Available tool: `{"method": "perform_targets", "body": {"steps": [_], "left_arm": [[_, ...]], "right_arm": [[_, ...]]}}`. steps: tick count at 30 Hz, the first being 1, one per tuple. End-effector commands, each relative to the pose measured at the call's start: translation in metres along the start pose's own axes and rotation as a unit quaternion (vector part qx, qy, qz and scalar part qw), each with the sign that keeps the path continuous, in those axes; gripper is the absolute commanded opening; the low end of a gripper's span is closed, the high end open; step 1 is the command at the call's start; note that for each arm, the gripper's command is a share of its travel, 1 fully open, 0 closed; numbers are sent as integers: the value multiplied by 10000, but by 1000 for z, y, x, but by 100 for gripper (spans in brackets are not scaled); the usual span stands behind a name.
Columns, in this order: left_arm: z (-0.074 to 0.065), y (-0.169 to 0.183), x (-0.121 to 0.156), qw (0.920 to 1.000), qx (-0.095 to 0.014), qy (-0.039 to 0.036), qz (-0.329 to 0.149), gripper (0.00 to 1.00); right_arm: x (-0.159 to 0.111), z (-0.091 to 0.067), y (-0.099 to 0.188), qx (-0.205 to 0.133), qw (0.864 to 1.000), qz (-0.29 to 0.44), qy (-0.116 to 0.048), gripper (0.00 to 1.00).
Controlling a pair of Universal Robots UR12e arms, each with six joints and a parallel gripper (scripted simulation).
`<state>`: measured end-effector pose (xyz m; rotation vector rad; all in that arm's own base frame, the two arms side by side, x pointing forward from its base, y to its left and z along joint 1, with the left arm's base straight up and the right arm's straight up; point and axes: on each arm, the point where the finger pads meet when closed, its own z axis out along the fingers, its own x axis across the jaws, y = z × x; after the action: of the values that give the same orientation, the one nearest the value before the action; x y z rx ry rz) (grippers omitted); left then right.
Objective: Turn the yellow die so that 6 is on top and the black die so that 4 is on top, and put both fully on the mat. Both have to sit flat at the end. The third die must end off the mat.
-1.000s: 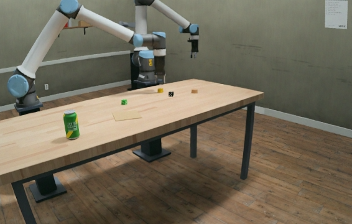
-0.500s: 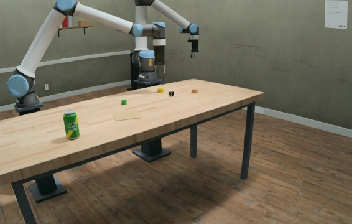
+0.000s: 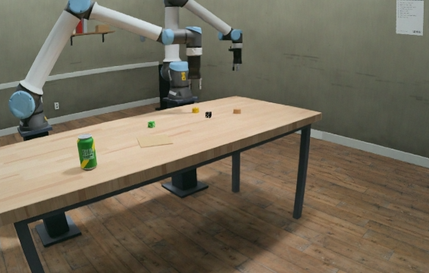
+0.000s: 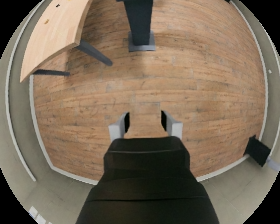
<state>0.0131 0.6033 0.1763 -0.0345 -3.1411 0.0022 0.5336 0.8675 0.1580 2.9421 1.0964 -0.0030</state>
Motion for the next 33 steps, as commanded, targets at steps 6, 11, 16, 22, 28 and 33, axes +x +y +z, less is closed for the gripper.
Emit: {"method": "perform_targets", "body": {"steps": [6, 11, 16, 22, 28, 33], "left_arm": [[-1, 1, 0, 10000, -8, -2, 0, 100], [-1, 1, 0, 10000, -8, -2, 0, 100], [-1, 1, 0, 10000, -8, -2, 0, 100], [-1, 1, 0, 10000, -8, -2, 0, 100], [-1, 1, 0, 10000, -8, -2, 0, 100], [-1, 1, 0, 10000, -8, -2, 0, 100]], "right_arm": [[1, -1, 1, 6, 9972, 752, 11, 100], [1, 0, 3, 7, 9926, 1215, 11, 100], [1, 1, 5, 8, 9799, 1995, 10, 100], [0, 2, 8, 9, 9645, 2641, 10, 100], [0, 3, 9, 9, 9600, 2802, 9, 100], [0, 3, 9, 9, 9595, 2819, 9, 100]]}}
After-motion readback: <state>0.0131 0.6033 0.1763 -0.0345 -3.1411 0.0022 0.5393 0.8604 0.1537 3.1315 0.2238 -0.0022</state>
